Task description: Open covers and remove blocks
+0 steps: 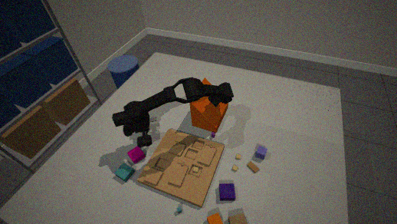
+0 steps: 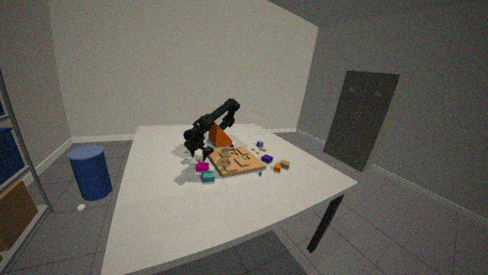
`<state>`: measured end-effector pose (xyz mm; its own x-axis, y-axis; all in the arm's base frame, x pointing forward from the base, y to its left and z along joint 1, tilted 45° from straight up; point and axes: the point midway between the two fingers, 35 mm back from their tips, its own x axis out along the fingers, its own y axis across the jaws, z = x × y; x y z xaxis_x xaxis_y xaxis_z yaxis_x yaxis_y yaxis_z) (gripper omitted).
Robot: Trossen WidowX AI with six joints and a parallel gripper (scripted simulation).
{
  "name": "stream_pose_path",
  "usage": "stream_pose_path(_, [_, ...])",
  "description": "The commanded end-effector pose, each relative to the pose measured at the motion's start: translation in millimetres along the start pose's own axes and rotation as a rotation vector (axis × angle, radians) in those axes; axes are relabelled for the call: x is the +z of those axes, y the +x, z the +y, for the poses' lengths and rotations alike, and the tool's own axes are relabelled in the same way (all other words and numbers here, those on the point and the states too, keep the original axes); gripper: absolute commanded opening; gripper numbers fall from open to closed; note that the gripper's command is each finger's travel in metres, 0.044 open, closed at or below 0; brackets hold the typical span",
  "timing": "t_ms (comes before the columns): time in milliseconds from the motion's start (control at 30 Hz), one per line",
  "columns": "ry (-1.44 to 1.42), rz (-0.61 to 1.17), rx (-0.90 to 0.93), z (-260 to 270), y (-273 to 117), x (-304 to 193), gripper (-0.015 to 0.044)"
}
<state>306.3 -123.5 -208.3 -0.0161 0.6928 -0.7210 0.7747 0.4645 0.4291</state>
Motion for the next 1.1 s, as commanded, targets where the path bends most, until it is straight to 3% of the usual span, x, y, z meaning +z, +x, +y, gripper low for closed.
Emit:
stream_pose_path(0, [-0.004,-0.004,-0.001,0,-9,2,0.044])
stream_pose_path(767, [0.001,-0.002,0.0,-1,-74,0,0.044])
stream_pose_path(1067, [-0.383,-0.012,-0.01,40,-80,-15,0.0204])
